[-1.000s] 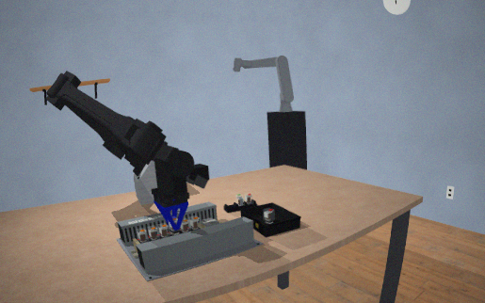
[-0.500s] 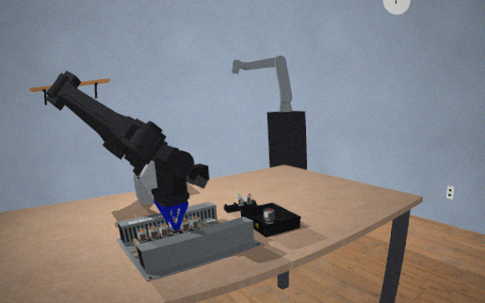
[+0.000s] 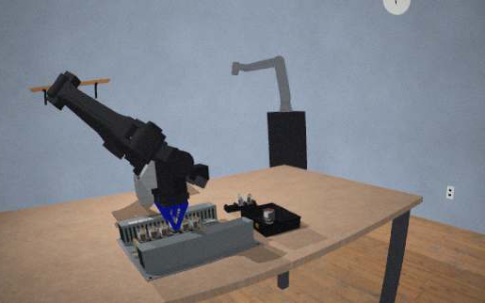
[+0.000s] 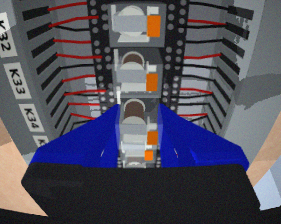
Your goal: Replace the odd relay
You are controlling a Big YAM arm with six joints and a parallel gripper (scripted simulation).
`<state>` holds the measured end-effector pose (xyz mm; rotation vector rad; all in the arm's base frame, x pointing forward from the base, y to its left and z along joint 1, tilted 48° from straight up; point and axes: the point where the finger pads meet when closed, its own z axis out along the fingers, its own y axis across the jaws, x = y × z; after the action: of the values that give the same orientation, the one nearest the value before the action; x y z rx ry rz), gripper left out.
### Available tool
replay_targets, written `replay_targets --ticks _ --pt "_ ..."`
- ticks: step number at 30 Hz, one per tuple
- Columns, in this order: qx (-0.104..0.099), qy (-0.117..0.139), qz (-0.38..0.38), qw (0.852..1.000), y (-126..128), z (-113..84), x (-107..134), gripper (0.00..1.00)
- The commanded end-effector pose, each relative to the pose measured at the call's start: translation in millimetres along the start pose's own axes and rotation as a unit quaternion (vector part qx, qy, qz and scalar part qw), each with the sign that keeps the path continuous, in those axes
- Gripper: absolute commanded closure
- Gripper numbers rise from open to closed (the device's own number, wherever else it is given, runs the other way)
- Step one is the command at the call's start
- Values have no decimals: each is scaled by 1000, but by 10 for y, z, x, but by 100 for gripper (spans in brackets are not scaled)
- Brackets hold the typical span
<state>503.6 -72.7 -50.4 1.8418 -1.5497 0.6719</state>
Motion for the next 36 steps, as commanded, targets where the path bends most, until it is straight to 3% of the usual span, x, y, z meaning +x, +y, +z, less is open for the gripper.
replay_targets --ticks 1,36 --pt "5 2 -3 1000 -17 -4 -45 100" --pt "13 2 3 1000 -71 -72 -38 100"
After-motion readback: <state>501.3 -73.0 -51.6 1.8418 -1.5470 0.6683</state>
